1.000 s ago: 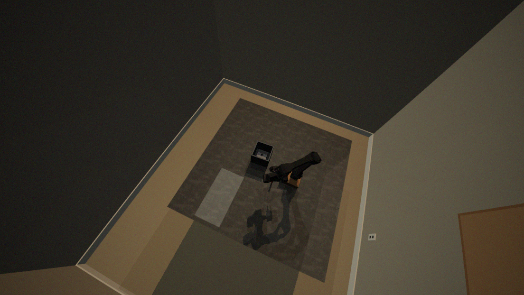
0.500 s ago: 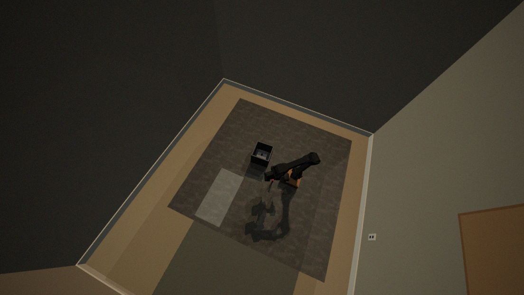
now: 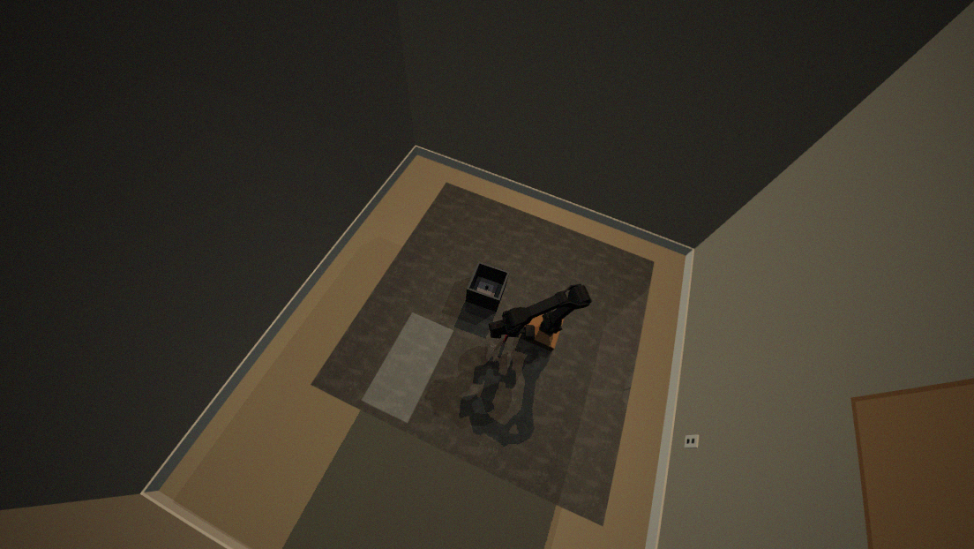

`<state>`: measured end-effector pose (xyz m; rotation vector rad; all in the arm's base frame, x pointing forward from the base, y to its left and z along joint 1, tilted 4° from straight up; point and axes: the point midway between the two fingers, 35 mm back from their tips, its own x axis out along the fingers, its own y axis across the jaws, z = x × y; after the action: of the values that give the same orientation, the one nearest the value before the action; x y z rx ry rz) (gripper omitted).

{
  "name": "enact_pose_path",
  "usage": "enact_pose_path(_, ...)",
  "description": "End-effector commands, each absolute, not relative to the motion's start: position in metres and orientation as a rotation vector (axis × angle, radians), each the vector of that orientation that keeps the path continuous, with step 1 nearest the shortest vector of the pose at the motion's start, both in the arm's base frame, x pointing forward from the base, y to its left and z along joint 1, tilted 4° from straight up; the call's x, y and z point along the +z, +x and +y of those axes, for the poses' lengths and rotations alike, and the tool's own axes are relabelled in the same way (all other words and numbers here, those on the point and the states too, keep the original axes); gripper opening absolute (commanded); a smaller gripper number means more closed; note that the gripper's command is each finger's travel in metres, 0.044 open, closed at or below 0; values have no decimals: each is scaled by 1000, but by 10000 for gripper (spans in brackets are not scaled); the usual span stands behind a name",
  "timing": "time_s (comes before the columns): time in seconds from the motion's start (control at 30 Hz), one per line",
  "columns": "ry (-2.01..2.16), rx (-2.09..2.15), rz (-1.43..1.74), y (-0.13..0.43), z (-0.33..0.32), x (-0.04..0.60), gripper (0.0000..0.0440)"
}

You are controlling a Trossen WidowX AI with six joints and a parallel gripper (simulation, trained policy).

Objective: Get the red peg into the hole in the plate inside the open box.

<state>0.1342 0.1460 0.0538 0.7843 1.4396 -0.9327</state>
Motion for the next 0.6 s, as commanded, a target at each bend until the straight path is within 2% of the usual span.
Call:
enact_pose_path(0.0,793,-961,1435,133,142,42,440)
enact_pose_path(0.17,813,-986,1415,134,138,25,429)
enact_pose_path(0.27,826,-997,1407,135,137,17,408)
enact_pose_path(0.57,850,-989,1406,142,142,-2,185)
